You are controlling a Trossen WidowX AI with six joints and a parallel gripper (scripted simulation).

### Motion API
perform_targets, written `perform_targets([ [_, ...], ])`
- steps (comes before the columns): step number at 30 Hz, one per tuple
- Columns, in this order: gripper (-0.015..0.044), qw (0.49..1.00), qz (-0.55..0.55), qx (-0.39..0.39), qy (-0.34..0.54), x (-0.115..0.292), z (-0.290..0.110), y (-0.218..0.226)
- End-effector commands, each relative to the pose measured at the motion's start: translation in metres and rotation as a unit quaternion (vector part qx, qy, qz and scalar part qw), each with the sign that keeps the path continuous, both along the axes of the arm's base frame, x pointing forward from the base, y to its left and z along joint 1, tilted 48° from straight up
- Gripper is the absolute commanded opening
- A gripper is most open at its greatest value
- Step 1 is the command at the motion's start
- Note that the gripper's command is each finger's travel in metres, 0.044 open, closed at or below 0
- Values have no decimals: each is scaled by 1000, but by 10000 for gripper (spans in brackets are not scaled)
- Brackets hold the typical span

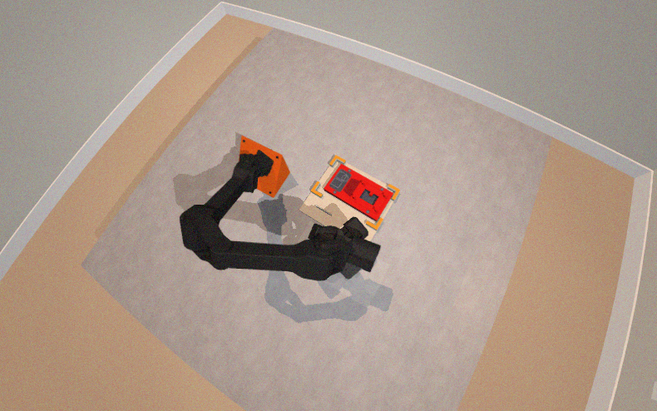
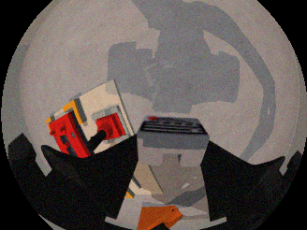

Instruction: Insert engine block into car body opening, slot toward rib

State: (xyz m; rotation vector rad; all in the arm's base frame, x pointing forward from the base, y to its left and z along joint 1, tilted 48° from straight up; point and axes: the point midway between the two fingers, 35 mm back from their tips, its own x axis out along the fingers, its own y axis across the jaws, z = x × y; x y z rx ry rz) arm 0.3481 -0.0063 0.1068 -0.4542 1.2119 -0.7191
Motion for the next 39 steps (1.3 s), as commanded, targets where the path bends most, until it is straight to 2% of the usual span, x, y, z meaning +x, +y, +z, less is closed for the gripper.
perform_targets([
  [1, 0, 1000, 0, -4, 3, 0, -6, -7],
  [28, 0, 1000, 0, -5, 3, 7, -33, -37],
  [39, 289, 1000, 7, -4, -1, 8, -29, -30],
])
